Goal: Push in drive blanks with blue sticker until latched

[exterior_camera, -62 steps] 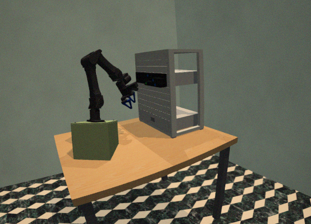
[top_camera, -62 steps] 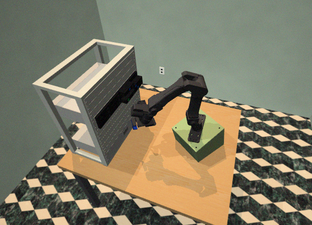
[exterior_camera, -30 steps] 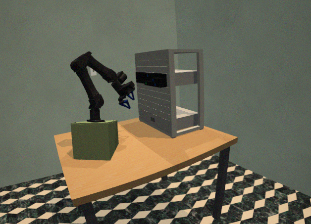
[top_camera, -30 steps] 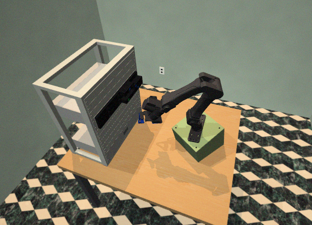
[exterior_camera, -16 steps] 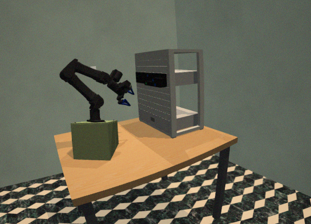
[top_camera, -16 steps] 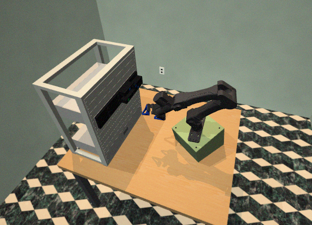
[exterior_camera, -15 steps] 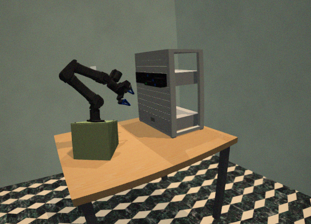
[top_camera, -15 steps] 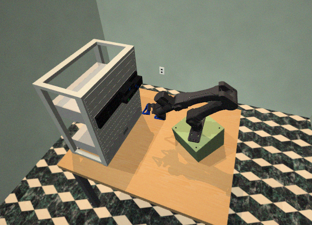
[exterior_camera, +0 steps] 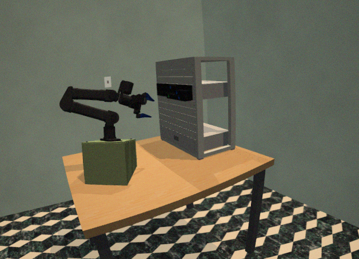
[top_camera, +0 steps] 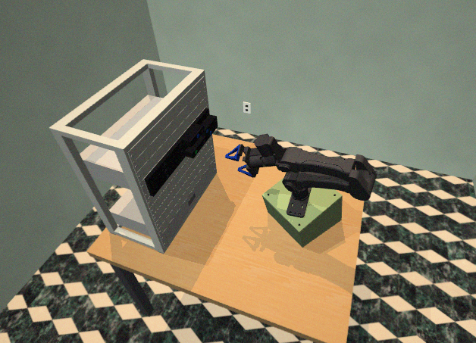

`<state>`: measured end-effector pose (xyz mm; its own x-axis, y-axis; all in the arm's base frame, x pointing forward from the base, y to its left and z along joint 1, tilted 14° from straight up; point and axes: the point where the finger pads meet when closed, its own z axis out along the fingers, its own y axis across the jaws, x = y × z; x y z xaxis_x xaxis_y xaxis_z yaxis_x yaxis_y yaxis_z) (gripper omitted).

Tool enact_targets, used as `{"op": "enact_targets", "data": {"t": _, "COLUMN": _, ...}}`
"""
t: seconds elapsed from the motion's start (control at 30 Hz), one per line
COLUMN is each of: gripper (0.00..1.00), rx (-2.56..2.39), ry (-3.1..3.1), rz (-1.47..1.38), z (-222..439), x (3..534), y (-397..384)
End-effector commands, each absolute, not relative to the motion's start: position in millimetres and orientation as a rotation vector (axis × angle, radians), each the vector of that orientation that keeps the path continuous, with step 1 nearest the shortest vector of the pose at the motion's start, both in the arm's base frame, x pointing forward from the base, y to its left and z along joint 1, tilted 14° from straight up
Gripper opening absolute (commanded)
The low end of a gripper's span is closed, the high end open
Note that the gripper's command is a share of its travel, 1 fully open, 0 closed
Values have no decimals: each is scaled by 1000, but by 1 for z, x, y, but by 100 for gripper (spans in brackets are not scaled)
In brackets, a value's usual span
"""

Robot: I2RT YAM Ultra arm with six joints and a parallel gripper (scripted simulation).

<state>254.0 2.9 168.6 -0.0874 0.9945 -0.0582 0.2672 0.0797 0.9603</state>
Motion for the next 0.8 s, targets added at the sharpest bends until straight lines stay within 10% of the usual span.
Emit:
{"op": "enact_targets", "data": {"t": 0.0, "gripper": 100, "rx": 1266, "ry": 1395, "rz": 1194, "z": 190, "x": 249, "y": -1}}
{"op": "enact_targets", "data": {"t": 0.77, "gripper": 100, "rx": 1304, "ry": 1001, "rz": 1401, "z": 222, "x": 225, "y": -52}}
